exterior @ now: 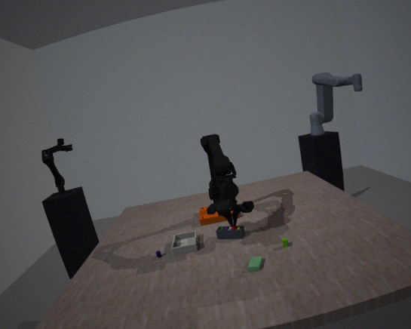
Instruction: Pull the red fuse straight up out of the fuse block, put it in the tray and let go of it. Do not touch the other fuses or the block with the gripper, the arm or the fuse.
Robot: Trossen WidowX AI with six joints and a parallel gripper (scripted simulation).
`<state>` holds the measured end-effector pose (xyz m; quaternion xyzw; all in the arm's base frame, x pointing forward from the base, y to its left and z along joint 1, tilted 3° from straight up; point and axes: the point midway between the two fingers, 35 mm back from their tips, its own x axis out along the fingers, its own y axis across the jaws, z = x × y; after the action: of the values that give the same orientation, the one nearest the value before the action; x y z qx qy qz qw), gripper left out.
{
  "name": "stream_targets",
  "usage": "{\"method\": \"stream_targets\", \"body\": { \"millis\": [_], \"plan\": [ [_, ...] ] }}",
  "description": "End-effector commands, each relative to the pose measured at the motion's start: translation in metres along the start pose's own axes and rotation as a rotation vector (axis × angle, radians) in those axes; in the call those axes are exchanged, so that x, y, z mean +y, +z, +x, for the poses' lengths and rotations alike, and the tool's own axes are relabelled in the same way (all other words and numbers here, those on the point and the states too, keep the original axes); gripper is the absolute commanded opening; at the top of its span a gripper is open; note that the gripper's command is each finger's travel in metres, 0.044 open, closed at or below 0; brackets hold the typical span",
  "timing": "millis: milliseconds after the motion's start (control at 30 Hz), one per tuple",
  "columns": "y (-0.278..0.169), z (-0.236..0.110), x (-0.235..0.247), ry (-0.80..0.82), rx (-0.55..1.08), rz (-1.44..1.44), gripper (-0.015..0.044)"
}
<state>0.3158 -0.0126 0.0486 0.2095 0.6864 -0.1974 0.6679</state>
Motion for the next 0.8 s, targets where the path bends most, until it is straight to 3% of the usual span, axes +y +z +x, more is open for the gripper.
{"method": "stream_targets", "body": {
  "millis": [0,767],
  "plan": [
    [0.001,-0.004,0.000,0.002,-0.007,0.002,0.0000],
    [0.001,-0.016,0.000,0.001,-0.008,0.003,0.0000]
  ]
}}
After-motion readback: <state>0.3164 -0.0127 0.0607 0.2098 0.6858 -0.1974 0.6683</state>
